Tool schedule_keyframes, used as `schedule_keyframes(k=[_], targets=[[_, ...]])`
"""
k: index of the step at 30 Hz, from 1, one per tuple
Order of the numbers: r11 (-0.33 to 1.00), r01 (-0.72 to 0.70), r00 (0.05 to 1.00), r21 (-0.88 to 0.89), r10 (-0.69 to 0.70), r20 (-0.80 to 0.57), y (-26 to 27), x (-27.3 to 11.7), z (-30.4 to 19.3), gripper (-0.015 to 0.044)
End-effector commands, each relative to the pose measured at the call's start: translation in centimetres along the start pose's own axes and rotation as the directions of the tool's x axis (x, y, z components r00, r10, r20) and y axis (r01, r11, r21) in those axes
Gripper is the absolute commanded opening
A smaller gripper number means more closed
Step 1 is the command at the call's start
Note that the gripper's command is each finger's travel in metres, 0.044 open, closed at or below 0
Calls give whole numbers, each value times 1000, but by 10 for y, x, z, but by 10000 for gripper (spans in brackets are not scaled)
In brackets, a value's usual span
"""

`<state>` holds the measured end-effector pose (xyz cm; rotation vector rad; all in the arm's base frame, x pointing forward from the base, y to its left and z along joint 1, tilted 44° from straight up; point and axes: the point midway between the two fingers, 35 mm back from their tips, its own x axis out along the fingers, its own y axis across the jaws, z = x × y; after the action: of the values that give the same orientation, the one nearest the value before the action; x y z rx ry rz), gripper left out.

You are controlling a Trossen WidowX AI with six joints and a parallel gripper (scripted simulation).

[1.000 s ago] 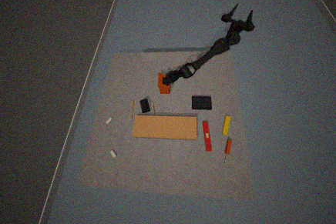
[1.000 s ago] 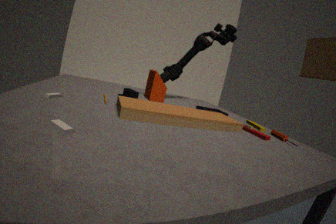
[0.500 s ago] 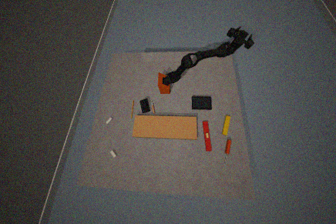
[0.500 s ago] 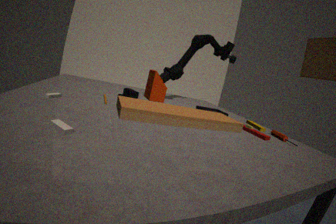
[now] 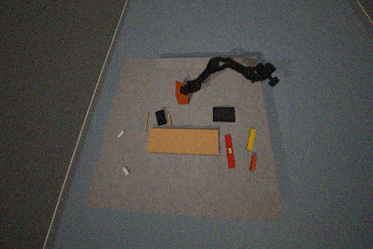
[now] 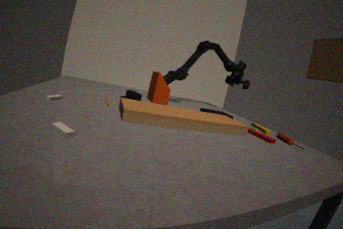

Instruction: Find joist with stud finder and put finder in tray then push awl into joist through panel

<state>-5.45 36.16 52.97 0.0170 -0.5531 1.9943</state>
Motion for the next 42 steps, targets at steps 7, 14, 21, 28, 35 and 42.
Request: schedule_keyframes(k=[7, 14, 21, 28, 35, 42], targets=[[969, 245, 910, -36, -242, -336, -108, -50, -136, 440], [916, 396, 770, -61, -368, -521, -168, -124, -212, 440], [839, 538, 594, -83, -447, -669, -208, -220, -275, 440], [738, 664, 393, -120, -480, -784, -226, -332, -323, 440], [632, 757, 197, -167, -464, -864, -221, -443, -356, 440], [542, 830, 86, -127, -350, -933, -175, -546, -395, 440]])
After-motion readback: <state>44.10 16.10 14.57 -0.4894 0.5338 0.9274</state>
